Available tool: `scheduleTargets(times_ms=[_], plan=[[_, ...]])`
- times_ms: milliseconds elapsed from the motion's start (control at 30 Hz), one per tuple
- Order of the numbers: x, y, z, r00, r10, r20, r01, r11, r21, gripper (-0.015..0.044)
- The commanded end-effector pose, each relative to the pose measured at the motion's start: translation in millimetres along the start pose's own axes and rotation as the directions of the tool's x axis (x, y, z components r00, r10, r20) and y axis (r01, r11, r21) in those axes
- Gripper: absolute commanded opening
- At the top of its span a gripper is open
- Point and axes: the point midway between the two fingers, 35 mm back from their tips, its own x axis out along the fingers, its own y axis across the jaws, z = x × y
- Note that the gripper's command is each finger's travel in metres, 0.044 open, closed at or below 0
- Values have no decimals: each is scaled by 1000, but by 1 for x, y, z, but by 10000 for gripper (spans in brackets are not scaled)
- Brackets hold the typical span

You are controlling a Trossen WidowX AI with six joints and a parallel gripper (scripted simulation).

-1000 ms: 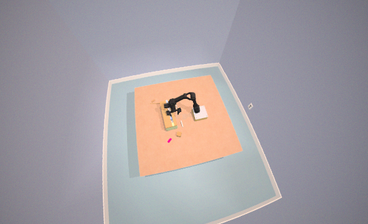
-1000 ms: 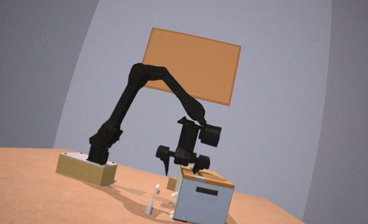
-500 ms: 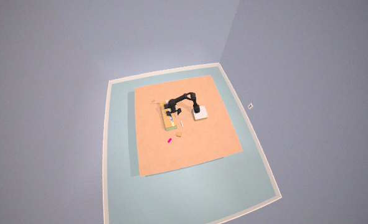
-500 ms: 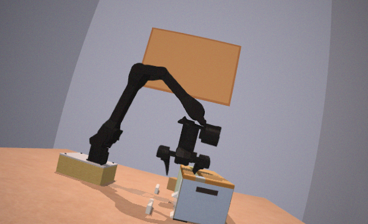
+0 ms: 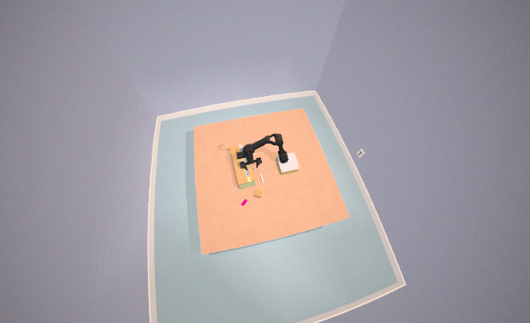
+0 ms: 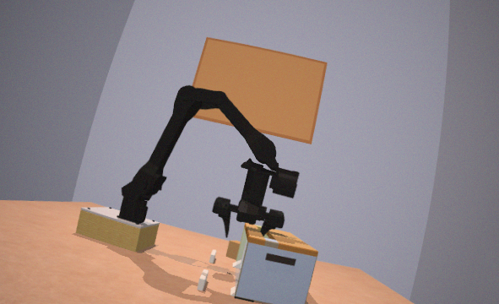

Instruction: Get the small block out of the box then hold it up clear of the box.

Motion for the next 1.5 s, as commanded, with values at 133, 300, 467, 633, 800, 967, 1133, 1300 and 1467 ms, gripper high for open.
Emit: scheduleTargets(times_ms=[133, 300, 467, 633, 800, 967, 1133, 1300, 1467], plan=[[3, 0, -9, 1000, 1, -7, -1, 1000, -1, 400], [5, 0, -14, 1000, 1, -7, -1, 1000, -1, 400], [6, 0, -19, 1000, 1, -7, -1, 1000, -1, 400], [8, 0, -24, 1000, 1, -8, -1, 1000, -1, 400], [10, 0, -28, 1000, 1, -8, -1, 1000, -1, 400], [11, 0, -33, 1000, 1, -9, -1, 1000, -1, 400], [13, 0, -38, 1000, 1, -9, -1, 1000, -1, 400], [15, 0, -43, 1000, 1, -9, -1, 1000, -1, 400], [16, 0, -47, 1000, 1, -10, -1, 1000, -1, 400]])
